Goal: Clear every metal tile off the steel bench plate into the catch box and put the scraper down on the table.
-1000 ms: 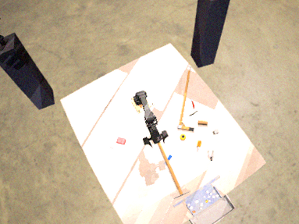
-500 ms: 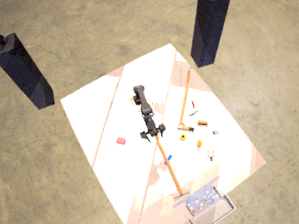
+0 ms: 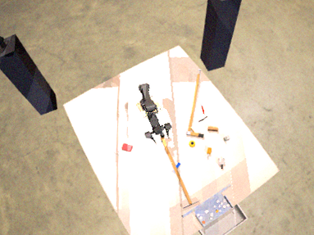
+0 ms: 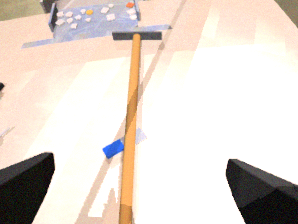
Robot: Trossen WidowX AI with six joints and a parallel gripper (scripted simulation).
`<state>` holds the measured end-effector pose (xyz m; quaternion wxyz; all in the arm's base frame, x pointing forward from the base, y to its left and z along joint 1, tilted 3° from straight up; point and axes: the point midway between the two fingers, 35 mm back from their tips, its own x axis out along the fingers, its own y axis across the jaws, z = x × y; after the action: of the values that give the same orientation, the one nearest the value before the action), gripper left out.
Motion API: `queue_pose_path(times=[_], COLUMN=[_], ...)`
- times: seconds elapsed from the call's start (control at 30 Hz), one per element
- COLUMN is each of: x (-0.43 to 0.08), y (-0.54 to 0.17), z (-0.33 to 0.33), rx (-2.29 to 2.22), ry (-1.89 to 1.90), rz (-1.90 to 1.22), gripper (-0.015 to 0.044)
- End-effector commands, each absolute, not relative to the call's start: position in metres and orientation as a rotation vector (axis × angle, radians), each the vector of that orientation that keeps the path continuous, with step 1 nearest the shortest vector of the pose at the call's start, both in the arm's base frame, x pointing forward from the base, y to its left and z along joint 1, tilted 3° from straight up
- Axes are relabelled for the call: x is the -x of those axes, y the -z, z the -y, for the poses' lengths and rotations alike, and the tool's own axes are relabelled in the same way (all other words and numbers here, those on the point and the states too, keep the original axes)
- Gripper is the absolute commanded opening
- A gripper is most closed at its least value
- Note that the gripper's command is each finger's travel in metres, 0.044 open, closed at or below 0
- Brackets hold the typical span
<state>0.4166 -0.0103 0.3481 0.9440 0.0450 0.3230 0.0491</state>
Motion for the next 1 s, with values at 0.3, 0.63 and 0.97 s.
queue_pose_path(times=[0.3, 0.63, 0.97], x=[-0.378, -0.349, -0.320], y=[-0.379, -0.396, -0.409], z=[0.009, 0.007, 0.003], rx=[-0.082, -0.073, -0.059], ry=[-0.132, -0.151, -0.170], rz=[-0.538, -0.456, -0.374], gripper=[0.0440, 0.0440, 0.0440])
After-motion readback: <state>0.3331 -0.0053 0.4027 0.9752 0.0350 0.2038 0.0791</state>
